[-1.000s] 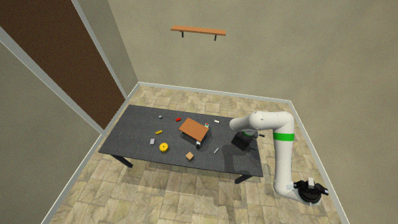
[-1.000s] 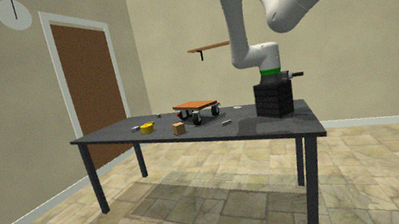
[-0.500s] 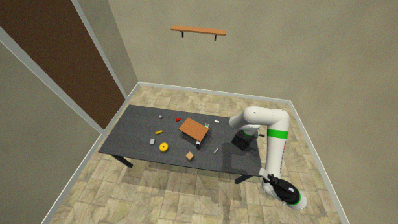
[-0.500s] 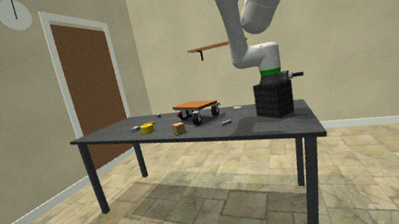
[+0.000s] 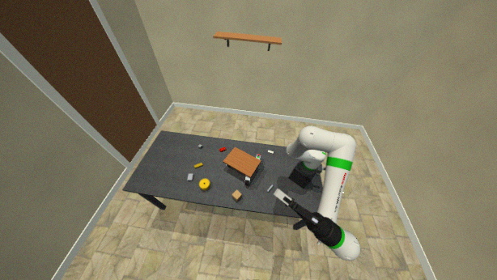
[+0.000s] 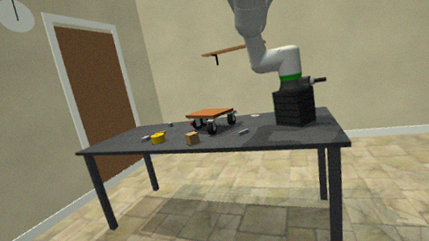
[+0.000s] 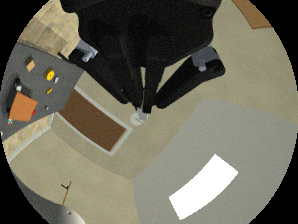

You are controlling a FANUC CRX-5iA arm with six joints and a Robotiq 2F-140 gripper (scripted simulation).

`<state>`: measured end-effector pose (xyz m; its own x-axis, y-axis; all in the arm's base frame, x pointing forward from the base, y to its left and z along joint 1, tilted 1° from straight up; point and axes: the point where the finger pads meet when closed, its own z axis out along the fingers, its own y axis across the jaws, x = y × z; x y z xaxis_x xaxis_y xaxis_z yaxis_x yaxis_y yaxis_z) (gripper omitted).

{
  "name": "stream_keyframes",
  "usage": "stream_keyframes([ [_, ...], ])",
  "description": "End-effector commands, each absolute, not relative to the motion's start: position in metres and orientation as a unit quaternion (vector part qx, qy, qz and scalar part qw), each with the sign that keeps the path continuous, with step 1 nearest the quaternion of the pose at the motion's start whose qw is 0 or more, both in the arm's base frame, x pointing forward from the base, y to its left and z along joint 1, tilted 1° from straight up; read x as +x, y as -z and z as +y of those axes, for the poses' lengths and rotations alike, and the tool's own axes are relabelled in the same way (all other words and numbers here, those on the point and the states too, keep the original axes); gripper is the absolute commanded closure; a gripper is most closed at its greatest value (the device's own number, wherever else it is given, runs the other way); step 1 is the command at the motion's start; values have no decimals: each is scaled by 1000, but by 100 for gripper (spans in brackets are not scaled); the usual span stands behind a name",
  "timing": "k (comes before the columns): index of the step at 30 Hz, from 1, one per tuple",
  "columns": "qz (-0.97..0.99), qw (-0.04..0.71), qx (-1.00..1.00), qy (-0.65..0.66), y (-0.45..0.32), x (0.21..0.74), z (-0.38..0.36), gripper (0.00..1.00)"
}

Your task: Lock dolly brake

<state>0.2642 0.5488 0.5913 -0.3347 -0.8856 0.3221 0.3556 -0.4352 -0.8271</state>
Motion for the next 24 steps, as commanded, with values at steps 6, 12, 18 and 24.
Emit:
stream_keyframes([
  [6, 394, 337, -432, 738, -555, 373, 498, 100],
  [12, 438, 287, -448, 725, -531, 420, 461, 100],
  [18, 484, 238, -459, 706, -501, 466, 416, 100],
  [24, 532, 192, -466, 681, -472, 503, 369, 100],
])
